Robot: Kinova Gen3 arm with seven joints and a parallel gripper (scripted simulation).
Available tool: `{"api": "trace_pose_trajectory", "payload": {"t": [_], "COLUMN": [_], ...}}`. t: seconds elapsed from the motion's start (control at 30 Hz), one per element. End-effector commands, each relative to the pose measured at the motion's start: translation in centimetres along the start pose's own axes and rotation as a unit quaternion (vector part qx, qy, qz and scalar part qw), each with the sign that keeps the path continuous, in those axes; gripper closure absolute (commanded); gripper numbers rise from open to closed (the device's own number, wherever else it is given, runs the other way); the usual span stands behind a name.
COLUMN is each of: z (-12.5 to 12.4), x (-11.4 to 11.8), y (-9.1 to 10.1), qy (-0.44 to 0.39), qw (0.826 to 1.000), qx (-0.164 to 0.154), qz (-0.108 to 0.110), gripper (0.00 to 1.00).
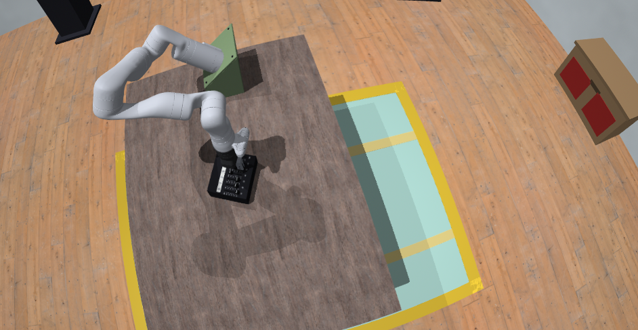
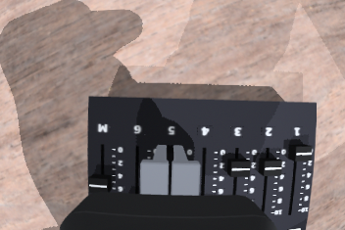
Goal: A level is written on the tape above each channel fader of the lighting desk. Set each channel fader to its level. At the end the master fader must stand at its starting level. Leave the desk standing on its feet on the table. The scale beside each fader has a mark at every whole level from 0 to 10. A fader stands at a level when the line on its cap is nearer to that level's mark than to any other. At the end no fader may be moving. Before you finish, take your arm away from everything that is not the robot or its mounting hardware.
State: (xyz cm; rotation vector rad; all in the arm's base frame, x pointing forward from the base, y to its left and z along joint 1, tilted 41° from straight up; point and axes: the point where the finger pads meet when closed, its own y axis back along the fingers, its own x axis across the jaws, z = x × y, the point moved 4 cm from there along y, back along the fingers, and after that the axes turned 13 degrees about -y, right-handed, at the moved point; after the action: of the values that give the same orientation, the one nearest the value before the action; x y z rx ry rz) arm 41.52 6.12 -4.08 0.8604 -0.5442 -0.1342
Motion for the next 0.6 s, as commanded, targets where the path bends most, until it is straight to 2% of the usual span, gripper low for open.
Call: {"api": "trace_pose_trajectory", "payload": {"t": [0.0, 0.27, 0.57], "z": [-0.1, -0.1, -0.1], "x": [0.1, 0.1, 0.1], "y": [0.5, 2.8, 3.9], "qy": [0.000, 0.000, 0.000], "qw": [1.000, 1.000, 1.000], "qx": [0.002, 0.002, 0.002], "qz": [0.001, 0.001, 0.001], "gripper": [1.00, 1.00, 1.00]}}
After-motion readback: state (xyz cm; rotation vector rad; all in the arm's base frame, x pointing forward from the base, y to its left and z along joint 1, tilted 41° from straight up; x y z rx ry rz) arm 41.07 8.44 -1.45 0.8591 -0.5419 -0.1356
